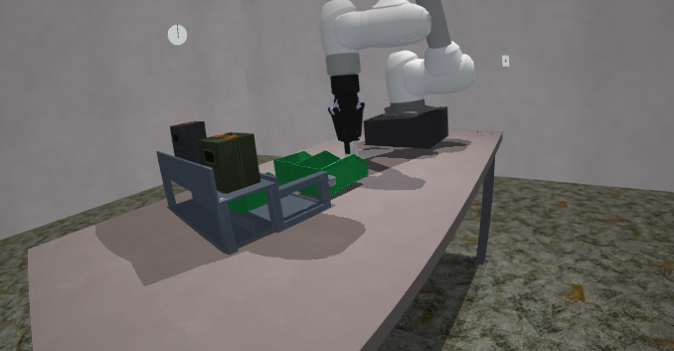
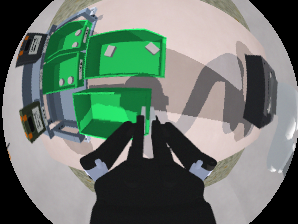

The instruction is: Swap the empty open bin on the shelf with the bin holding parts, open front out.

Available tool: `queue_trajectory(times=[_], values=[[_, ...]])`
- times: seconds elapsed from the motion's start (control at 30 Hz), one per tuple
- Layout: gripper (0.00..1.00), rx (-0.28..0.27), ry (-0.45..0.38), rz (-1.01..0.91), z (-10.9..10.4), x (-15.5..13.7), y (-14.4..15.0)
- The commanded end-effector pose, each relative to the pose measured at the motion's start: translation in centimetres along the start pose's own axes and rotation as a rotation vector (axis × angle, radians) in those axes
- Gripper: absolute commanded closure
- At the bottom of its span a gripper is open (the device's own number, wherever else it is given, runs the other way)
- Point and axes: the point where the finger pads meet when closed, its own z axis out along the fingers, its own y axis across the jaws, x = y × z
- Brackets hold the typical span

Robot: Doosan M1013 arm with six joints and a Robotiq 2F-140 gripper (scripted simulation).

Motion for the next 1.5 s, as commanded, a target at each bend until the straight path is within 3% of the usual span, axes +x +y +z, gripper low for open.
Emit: queue_trajectory(times=[0.0, 0.9, 1.47], values=[[0.9, 0.006, 0.001, -0.001, 0.0, -0.1, 0.0], [0.9, 0.006, 0.001, -0.001, 2.0, -0.1, 0.0], [0.9, 0.006, 0.001, -0.001, 2.2, -0.1, 0.0]])
